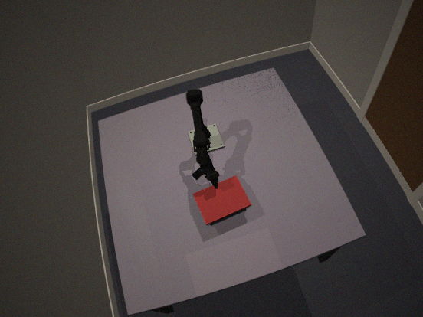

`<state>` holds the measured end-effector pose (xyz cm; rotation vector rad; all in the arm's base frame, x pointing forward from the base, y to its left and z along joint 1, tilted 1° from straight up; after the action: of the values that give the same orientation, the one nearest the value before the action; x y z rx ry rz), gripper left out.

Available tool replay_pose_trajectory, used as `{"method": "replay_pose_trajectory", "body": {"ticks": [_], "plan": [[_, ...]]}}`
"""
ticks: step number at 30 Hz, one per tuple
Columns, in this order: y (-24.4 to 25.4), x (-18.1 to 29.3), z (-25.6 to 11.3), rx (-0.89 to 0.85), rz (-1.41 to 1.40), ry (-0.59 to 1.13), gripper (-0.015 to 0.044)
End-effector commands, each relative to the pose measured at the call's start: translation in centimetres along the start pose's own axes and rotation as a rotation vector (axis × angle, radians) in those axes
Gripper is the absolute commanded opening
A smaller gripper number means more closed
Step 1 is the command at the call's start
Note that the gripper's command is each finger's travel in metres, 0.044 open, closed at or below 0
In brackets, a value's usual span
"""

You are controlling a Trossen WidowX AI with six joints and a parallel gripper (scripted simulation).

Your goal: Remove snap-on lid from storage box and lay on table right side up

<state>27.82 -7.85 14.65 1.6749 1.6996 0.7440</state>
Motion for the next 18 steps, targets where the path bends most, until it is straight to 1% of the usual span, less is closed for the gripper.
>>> {"method": "replay_pose_trajectory", "body": {"ticks": [1, 18], "plan": [[0.11, -0.01, -0.09, 0.000, 0.000, 0.000, 0.0000], [0.31, 0.00, -0.39, 0.000, 0.000, 0.000, 0.0000]]}}
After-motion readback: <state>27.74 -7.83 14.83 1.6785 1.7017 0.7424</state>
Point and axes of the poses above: the point midway between the two fingers, 35 mm back from their tips, its own z axis out along the fingers, its own y axis across the jaws, x = y × z, the point moved 6 cm from there along -z, back along the fingers, and after that the axes turned 4 degrees about -z, right-handed, at the moved point
